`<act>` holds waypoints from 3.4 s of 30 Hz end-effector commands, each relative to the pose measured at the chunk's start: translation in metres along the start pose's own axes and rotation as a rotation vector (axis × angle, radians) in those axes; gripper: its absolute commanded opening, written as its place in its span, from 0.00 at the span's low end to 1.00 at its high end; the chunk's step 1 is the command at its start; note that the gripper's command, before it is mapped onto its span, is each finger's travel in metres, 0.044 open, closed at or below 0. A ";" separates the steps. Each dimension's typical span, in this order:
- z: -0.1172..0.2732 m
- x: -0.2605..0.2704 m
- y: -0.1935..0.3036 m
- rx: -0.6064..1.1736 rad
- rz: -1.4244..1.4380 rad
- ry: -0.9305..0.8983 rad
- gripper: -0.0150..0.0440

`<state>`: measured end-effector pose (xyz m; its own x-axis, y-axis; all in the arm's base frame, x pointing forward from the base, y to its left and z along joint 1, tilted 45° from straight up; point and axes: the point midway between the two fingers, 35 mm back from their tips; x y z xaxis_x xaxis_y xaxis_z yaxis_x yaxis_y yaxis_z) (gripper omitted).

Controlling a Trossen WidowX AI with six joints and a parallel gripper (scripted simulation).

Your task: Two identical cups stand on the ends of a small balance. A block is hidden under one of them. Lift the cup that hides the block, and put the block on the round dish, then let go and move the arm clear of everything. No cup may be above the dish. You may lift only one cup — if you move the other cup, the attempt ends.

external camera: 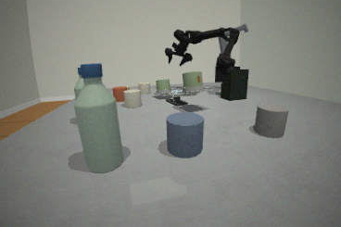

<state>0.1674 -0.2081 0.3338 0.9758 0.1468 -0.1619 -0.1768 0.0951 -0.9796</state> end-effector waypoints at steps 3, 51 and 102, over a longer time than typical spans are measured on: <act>0.004 0.011 0.006 0.012 0.032 -0.039 1.00; 0.236 0.102 0.202 -0.132 1.309 -0.979 1.00; 0.150 0.178 0.171 0.525 0.649 -0.438 1.00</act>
<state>0.2856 -0.0108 0.1543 0.4996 0.6985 -0.5124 -0.8338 0.2272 -0.5031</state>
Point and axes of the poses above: the point midway between the two fingers, 35 mm back from their tips, its own z axis back along the fingers, its own x axis across the jaws, y = z × x, and after that the axes turned 15 degrees about z, right-handed
